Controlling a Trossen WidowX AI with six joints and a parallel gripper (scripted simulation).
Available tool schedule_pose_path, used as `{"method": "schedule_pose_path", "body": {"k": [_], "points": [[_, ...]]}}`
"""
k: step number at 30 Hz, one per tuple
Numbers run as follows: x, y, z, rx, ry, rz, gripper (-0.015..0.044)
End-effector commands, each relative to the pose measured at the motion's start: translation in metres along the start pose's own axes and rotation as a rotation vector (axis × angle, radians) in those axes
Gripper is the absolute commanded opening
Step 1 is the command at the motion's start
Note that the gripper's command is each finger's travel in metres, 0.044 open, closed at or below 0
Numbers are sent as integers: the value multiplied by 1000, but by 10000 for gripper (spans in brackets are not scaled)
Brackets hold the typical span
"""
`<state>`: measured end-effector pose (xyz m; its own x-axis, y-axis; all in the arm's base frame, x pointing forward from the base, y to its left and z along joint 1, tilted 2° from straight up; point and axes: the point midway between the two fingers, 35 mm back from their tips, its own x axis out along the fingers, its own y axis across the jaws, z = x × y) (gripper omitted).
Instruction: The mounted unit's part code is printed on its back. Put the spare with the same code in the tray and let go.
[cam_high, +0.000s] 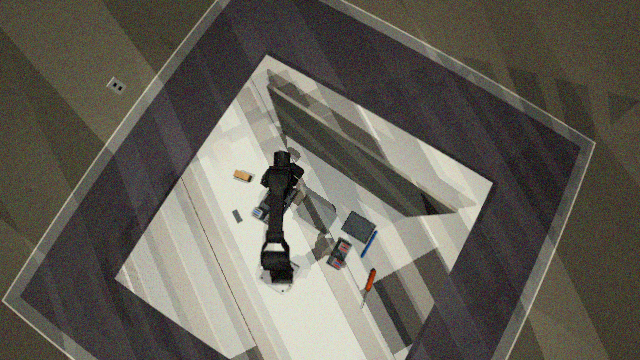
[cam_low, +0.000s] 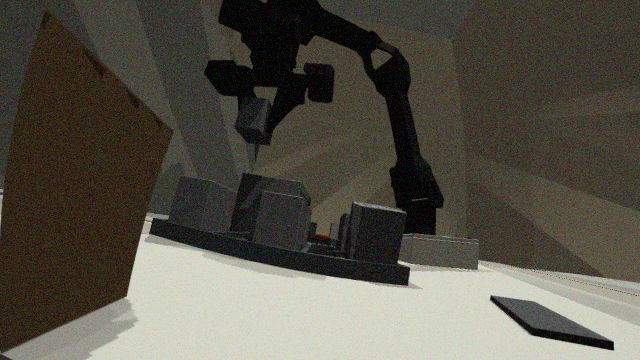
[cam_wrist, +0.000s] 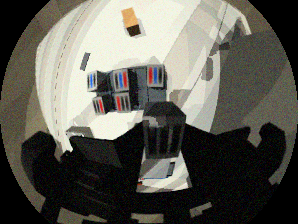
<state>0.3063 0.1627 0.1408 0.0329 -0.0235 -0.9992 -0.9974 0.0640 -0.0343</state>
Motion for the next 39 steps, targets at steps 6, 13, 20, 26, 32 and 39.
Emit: {"method": "schedule_pose_path", "body": {"k": [6, 13, 20, 26, 32, 39], "points": [[-27, 1, -3, 3, -5, -15, 0], [-28, -15, -27, 5, -10, -17, 0], [-28, -36, -65, 19, -7, -33, 0], [-29, -50, -99, 32, 1, -46, 0], [-30, -60, -135, 27, 6, -42, 0], [-30, -67, -177, 22, 11, -37, 0]]}}
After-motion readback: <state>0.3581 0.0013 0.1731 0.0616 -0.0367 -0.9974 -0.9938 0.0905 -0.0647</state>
